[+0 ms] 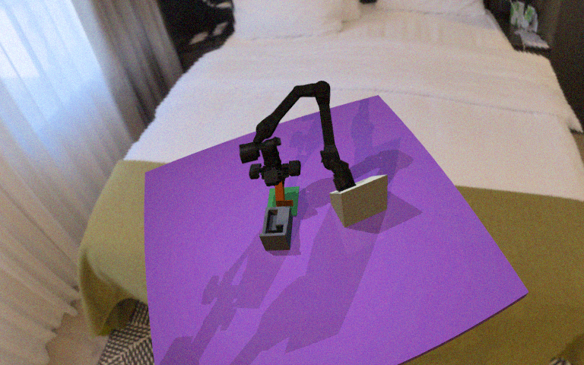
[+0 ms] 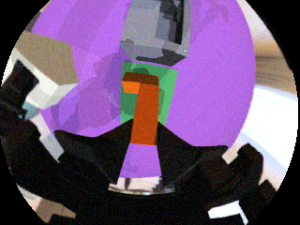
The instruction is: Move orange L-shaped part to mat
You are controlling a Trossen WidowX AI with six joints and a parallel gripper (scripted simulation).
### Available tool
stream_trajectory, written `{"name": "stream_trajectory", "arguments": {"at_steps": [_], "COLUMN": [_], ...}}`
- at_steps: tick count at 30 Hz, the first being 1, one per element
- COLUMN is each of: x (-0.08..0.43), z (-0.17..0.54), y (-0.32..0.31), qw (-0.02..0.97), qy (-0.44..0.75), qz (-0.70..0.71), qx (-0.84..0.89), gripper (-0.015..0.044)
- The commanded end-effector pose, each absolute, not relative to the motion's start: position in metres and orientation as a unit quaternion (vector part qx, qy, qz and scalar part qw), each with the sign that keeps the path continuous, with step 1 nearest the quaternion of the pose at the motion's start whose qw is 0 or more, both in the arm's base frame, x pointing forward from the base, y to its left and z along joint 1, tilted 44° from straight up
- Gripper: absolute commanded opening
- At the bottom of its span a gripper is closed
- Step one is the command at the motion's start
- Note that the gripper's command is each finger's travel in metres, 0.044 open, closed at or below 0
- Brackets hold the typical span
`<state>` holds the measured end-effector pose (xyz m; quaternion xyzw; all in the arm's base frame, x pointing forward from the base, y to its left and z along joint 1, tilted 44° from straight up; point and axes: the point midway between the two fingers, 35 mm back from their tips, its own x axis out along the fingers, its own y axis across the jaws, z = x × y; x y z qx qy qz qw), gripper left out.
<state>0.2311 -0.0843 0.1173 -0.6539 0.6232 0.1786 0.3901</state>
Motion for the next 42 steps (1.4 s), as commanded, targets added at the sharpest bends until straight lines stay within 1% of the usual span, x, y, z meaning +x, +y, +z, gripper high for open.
{"name": "stream_trajectory", "arguments": {"at_steps": [1,6,16,21,24,26,42], "x": [0.231,0.231,0.231,0.228,0.22,0.217,0.219], "z": [0.116,0.116,0.118,0.144,0.173,0.18,0.177], "y": [-0.085,-0.085,-0.083,-0.055,-0.029,-0.024,-0.028], "qw": [0.389,0.39,0.39,0.392,0.39,0.389,0.392], "qy": [0.623,0.624,0.624,0.623,0.623,0.623,0.619], "qz": [0.182,0.179,0.179,0.185,0.185,0.183,0.183], "qx": [-0.654,-0.653,-0.653,-0.651,-0.652,-0.653,-0.655], "gripper": [0.0,0.0,0.0262,0.0394,0.04,0.04,0.04]}}
